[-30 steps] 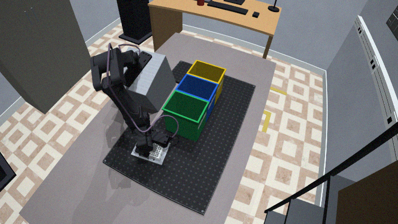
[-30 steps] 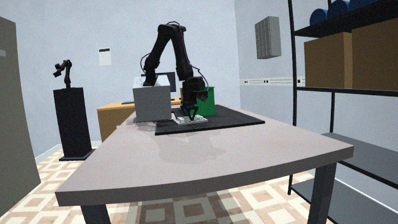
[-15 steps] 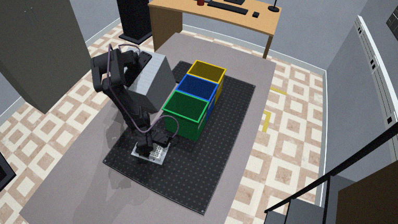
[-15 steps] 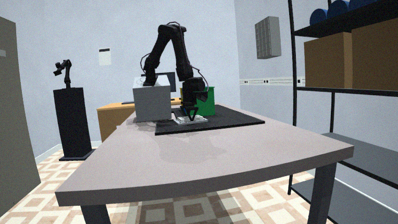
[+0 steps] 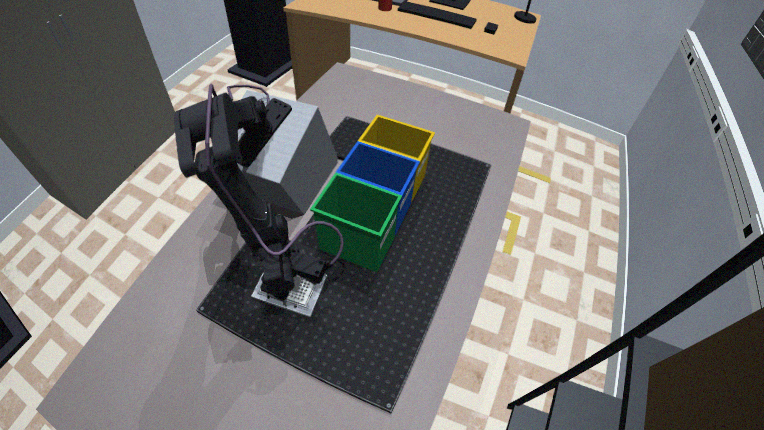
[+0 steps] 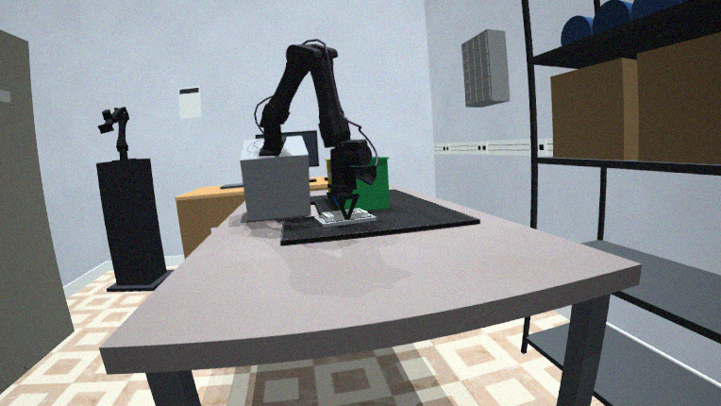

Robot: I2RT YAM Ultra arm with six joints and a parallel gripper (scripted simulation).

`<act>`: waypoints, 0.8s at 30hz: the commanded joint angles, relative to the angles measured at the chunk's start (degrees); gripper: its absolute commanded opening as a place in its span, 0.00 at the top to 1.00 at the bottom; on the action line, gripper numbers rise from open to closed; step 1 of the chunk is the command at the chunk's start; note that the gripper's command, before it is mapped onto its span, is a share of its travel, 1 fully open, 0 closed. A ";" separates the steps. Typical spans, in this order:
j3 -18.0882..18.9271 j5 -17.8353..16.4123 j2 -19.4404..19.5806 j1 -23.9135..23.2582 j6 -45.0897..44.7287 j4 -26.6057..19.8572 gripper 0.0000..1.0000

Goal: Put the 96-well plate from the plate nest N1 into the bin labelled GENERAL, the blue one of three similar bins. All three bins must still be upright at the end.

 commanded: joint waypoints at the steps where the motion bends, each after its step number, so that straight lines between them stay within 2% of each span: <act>1: 0.17 -0.89 -0.51 0.12 0.03 0.11 1.00; 20: 0.17 -0.89 -0.51 0.12 0.03 0.11 1.00; 24: -0.81 -1.42 -2.51 0.41 0.24 -1.79 1.00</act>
